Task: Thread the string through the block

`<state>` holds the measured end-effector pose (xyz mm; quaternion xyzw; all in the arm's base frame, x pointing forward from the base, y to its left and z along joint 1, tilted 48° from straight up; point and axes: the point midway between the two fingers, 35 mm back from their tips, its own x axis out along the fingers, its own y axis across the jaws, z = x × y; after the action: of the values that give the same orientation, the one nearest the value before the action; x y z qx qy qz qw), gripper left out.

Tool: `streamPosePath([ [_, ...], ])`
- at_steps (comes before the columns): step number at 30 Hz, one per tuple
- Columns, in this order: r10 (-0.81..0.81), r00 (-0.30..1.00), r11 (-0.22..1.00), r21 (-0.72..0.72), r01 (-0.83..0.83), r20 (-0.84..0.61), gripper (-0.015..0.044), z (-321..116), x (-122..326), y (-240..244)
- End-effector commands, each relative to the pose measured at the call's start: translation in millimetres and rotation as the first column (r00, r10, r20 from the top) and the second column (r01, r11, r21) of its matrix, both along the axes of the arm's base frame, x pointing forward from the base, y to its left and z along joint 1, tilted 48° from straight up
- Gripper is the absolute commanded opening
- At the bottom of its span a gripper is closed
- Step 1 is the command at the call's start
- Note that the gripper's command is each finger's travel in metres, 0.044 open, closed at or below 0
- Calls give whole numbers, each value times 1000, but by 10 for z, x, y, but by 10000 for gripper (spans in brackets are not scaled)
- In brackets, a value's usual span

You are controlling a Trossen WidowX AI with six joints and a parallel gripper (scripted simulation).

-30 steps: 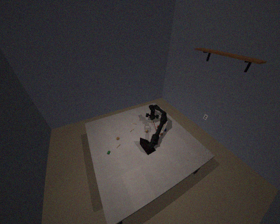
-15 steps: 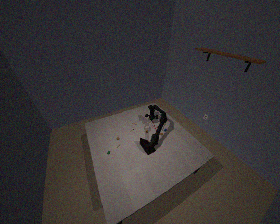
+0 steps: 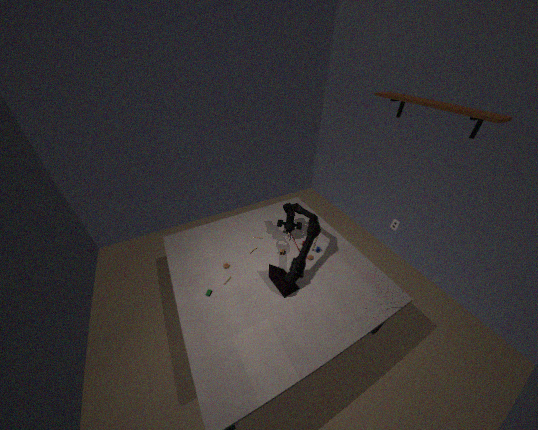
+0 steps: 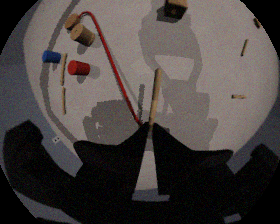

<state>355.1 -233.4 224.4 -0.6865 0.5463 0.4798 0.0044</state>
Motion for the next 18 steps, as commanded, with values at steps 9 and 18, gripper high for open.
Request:
streamPosePath([
  [9, -1, 1000, 1000, -5, 1, -2, 0, -166, 34, -8],
  [18, -1, 1000, 1000, -6, 1, -2, 0, -284, 51, -8],
])
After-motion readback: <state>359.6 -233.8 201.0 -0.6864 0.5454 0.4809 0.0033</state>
